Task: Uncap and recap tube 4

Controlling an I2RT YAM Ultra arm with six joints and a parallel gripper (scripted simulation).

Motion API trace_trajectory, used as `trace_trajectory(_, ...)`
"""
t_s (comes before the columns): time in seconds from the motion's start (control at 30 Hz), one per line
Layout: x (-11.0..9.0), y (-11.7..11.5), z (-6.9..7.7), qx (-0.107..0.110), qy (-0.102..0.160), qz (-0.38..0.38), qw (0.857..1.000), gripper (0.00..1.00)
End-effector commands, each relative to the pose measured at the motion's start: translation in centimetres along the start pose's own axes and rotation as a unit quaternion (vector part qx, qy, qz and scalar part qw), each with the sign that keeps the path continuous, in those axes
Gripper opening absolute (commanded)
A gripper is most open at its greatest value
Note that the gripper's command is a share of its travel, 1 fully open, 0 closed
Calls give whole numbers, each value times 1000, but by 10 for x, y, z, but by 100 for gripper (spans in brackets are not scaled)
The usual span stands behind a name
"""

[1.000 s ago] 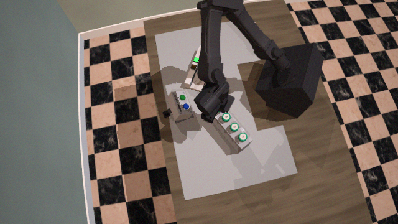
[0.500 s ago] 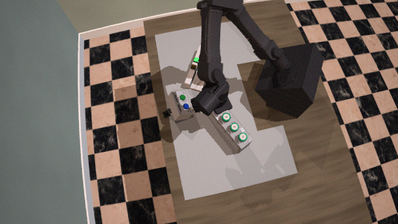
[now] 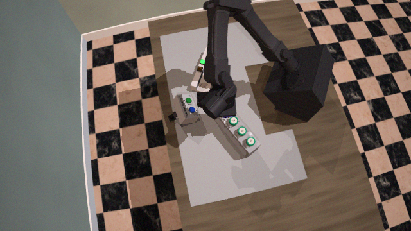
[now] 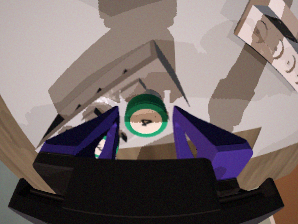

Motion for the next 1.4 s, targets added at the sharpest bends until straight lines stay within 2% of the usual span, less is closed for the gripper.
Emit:
trace_trajectory(0.0,1,1,2,3,-4,-12,1000,49)
trace_trajectory(0.3,1,1,2,3,-4,-12,1000,49)
trace_trajectory(0.87,1,1,47,3,-4,-12,1000,49)
trace_trajectory(1.03,1,1,48,3,-4,-12,1000,49)
trace_trajectory(1.1,-10,14,48,3,-4,71,997,49)
trace_trajectory(1.17,-10,14,48,3,-4,71,997,49)
trace_trajectory(1.2,-15,20,48,3,-4,113,994,49)
trace_trajectory(1.3,-31,39,48,2,-4,236,972,49)
trace_trajectory(1.33,-37,46,48,2,-4,268,963,49)
trace_trajectory(1.37,-37,46,48,2,-4,276,961,49)
Point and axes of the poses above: the point where the finger pads meet when closed, its own z axis back along the fingers, its own y axis across the jaws, x = y × z, the point moved 6 cm from there along z, back along the fingers, and after that the axes turned 5 degrees about -z, right-handed, at the moved point
